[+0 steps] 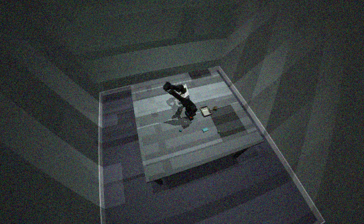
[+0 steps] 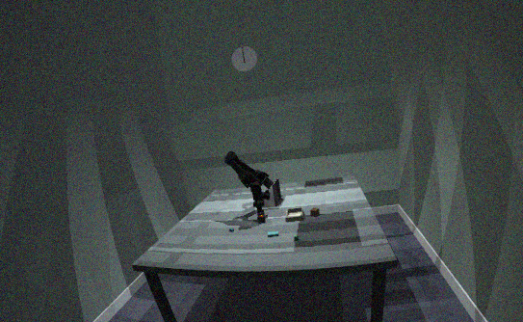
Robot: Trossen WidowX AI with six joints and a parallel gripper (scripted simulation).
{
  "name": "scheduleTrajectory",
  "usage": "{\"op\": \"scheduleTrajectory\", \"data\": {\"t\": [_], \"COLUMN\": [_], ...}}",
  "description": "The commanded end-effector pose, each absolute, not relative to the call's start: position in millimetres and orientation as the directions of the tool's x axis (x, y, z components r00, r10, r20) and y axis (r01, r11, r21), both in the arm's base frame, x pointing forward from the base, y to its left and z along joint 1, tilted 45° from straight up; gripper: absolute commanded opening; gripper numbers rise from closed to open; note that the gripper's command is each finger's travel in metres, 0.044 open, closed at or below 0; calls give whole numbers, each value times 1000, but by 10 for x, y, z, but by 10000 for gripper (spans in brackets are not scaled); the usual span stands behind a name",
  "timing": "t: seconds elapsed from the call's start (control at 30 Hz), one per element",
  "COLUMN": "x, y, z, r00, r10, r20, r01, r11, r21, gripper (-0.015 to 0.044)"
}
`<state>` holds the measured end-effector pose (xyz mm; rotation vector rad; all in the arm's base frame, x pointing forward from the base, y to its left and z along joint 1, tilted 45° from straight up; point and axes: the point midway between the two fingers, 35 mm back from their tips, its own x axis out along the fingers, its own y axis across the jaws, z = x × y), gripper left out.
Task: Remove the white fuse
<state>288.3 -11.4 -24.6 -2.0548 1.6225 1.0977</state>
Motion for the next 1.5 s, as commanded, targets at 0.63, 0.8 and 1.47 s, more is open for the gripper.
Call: {"op": "scheduleTrajectory", "data": {"t": [0.63,0.8,1.47], "x": [2891,2892,2891], "y": [-192,-180,-151], "z": [-319,-314,-286], "r00": [71,70,70], "r10": [-697,-693,-693], "r20": [-714,-717,-717], "r01": [-923,-924,-924], "r11": [-318,-316,-317], "r21": [218,216,216], "gripper": [65,45,0]}}
